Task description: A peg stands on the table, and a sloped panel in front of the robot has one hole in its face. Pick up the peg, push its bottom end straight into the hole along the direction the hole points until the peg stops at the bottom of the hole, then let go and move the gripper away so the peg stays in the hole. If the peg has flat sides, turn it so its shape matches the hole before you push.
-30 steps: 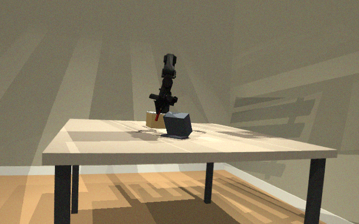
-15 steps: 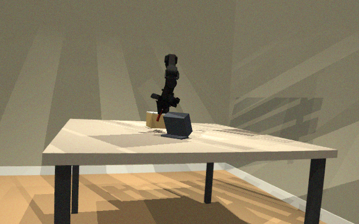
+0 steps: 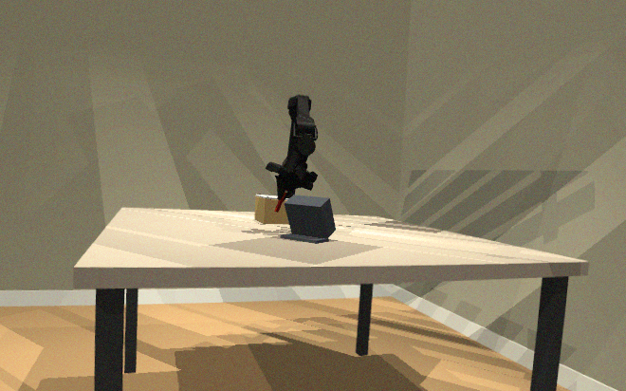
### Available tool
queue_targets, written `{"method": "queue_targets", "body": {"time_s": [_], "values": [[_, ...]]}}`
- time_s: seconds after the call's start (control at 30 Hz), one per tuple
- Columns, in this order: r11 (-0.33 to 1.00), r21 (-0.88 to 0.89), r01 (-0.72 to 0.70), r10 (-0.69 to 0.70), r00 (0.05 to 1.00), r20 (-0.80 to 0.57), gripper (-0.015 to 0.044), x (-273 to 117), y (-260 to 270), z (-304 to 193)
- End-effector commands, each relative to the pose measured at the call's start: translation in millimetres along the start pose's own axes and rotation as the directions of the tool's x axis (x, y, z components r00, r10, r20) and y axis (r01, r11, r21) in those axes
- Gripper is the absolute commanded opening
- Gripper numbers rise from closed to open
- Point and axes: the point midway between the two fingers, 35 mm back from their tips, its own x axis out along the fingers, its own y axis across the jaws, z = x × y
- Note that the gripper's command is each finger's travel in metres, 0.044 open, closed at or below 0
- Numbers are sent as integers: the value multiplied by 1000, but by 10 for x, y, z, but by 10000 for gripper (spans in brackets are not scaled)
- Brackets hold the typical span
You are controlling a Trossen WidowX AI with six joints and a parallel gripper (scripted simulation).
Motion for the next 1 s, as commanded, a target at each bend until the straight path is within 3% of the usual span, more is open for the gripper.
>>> {"method": "queue_targets", "body": {"time_s": [0.0,0.97], "values": [[1000,26,15,-15,1000,-6,0,2,15,25],[968,221,122,-121,993,-17,0,-54,126,207]]}}
